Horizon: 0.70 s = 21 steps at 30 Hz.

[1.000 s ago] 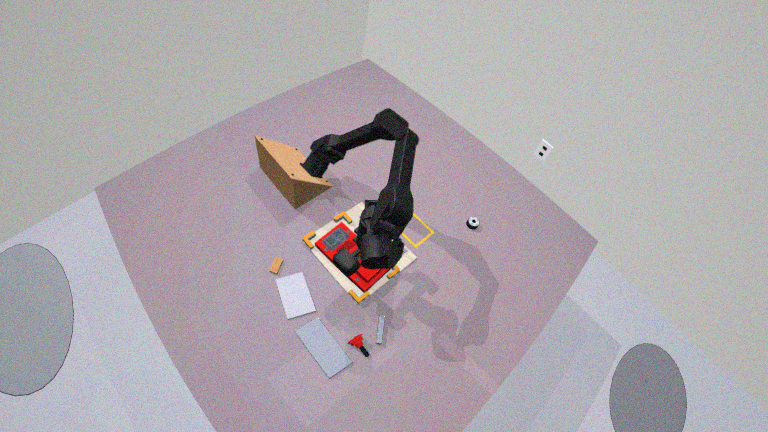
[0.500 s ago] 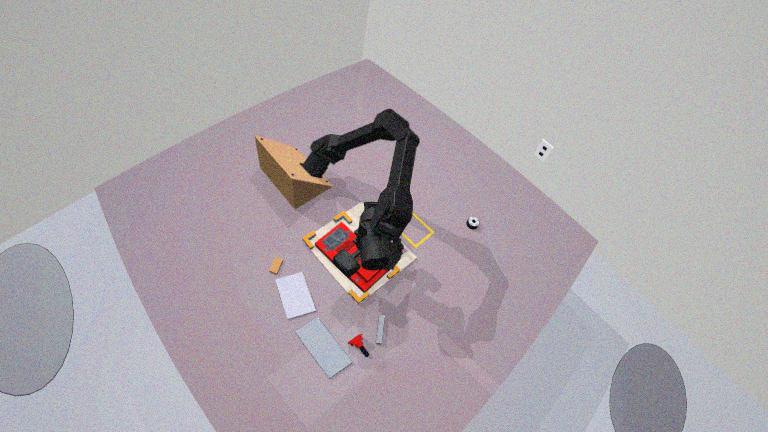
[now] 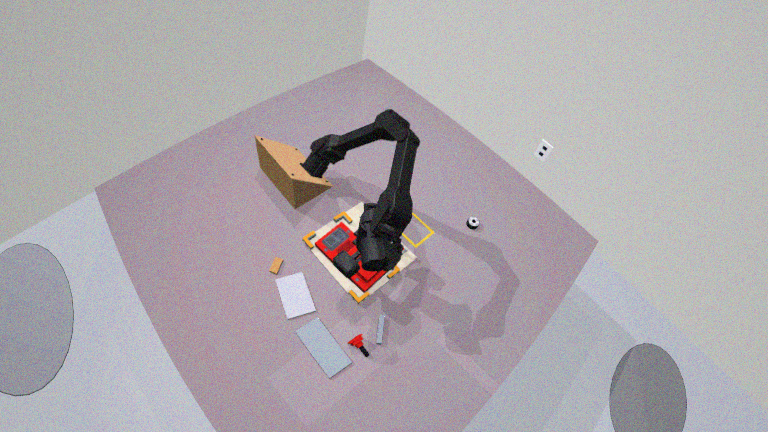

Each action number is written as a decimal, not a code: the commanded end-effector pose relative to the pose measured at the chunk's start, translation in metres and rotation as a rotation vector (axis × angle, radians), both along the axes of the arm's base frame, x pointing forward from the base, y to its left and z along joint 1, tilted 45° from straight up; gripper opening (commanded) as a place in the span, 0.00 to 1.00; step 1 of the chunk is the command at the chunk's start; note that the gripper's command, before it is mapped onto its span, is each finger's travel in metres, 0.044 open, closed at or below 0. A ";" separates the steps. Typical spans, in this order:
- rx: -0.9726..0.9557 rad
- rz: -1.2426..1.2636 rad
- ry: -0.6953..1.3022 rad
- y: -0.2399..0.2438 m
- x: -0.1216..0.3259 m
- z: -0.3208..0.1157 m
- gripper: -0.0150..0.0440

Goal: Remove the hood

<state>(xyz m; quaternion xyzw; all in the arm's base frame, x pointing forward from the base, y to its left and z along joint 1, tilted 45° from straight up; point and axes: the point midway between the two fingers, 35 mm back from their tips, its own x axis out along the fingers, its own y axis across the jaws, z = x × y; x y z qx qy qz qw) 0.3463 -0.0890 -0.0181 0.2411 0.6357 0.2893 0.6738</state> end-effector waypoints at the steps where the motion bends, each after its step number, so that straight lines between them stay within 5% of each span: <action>1: 0.004 -0.004 -0.003 0.002 0.001 -0.001 1.00; 21: 0.004 -0.004 -0.003 0.009 0.001 -0.008 1.00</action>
